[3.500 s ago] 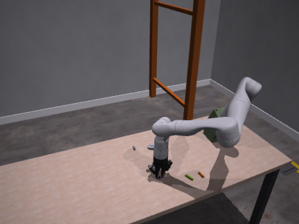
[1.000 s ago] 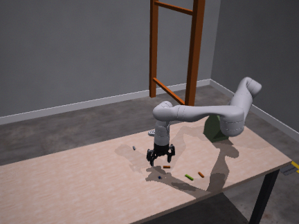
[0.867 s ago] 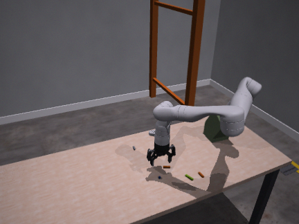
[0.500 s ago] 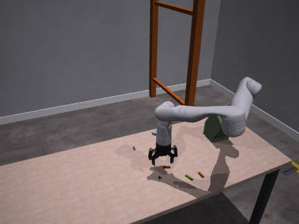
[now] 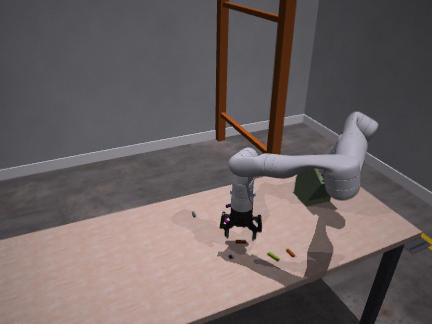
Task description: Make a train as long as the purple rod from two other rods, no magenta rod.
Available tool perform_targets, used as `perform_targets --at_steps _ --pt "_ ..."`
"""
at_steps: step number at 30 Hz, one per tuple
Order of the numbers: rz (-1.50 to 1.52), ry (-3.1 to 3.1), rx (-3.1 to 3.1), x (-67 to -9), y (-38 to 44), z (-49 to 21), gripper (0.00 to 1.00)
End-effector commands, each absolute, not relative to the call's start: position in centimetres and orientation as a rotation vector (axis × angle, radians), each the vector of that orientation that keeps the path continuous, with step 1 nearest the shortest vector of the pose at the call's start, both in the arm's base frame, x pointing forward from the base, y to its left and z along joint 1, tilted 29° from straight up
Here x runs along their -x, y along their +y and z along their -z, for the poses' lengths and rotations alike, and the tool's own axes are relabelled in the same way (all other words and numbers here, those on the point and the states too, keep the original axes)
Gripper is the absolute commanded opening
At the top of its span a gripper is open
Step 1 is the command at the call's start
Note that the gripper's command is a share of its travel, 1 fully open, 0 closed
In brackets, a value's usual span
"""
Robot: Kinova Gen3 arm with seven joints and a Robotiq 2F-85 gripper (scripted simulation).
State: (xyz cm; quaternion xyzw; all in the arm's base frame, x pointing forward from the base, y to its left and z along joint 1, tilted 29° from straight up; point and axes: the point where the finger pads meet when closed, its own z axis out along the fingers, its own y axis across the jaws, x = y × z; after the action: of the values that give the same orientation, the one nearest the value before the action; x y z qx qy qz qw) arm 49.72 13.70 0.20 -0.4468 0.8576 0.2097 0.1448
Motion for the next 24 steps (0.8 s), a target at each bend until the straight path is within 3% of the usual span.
perform_targets --at_steps 1,24 --pt "-0.623 2.547 1.162 -49.4 14.2 -0.4 1.0" --pt "-0.776 2.956 0.089 -45.3 16.6 -0.4 1.0"
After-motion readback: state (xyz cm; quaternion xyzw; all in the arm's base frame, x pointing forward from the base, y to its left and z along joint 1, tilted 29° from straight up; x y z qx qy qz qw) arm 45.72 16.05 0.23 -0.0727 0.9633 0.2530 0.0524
